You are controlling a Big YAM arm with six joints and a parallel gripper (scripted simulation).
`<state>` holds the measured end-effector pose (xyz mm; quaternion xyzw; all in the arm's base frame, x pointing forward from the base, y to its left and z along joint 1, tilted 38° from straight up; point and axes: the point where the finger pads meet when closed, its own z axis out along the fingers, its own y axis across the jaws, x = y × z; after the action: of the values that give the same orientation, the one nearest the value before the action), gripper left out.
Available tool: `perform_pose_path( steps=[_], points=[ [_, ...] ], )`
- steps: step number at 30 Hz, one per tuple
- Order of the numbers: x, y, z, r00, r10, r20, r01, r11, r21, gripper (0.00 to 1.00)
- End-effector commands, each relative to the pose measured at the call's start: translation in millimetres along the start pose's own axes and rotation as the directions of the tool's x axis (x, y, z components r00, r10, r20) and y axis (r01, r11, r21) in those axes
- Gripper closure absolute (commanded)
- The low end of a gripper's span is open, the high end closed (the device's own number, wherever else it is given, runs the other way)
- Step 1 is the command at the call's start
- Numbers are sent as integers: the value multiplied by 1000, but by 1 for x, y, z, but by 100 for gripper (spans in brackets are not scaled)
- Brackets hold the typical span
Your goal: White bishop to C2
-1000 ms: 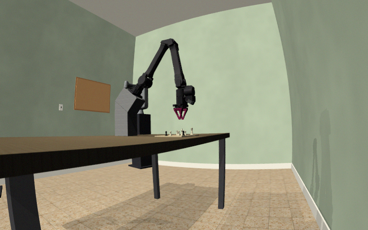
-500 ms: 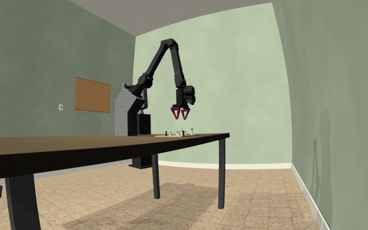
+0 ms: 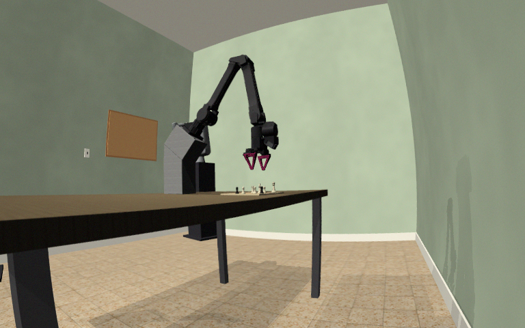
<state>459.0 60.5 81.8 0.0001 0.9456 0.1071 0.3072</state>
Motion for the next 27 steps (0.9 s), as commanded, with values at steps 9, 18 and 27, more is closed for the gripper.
perform_pose_path(
  steps=[9, 18, 27],
  points=[
    [-3, -4, -51, 1000, -4, 21, 4, 1000, 4, 0],
    [-3, -4, -82, 1000, -5, 22, 5, 1000, 4, 0],
    [6, -4, -75, 1000, -5, -14, 5, 1000, 4, 0]
  ],
)
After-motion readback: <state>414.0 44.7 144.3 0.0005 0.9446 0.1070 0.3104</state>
